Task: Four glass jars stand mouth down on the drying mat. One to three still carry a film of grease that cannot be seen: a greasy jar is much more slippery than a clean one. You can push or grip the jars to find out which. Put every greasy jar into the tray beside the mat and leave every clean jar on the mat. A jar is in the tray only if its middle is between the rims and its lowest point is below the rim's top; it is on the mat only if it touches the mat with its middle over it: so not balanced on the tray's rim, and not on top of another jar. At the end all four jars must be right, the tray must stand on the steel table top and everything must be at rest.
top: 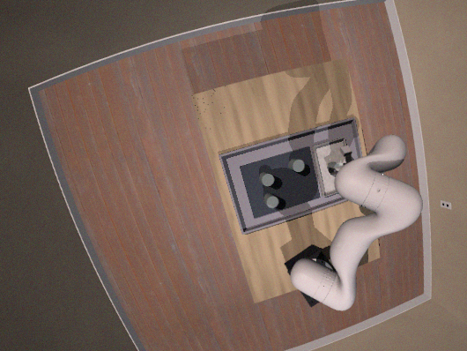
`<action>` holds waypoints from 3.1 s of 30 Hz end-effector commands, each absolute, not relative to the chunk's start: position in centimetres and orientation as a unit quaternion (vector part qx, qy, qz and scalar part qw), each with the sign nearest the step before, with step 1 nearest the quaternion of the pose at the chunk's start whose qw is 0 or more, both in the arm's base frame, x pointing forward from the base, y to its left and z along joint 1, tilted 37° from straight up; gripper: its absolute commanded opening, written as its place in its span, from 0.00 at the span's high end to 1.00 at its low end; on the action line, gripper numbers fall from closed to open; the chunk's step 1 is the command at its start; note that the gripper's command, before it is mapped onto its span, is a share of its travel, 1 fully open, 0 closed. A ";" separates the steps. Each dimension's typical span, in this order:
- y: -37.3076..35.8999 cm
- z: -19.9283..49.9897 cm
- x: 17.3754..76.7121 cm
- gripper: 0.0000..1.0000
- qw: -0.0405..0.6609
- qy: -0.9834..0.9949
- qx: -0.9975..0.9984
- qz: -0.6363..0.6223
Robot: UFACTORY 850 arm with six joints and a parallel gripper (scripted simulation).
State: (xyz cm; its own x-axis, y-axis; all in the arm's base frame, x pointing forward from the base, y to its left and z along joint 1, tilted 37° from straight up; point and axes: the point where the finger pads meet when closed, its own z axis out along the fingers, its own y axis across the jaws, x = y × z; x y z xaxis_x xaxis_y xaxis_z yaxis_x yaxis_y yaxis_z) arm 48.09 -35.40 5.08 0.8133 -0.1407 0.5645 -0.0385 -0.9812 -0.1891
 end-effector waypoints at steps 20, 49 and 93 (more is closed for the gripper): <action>-36.5 11.3 43.7 0.00 0.084 0.047 -0.948 -0.302; -32.4 15.0 43.8 0.00 0.084 0.047 -0.948 -0.302; -14.8 17.5 52.9 0.00 0.084 0.047 -0.948 -0.302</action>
State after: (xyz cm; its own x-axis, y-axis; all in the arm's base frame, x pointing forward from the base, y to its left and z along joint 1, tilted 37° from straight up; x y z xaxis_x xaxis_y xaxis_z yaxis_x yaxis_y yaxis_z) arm 52.82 -14.81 17.51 0.8136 -0.1404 0.5642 -0.0387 -0.9813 -0.1884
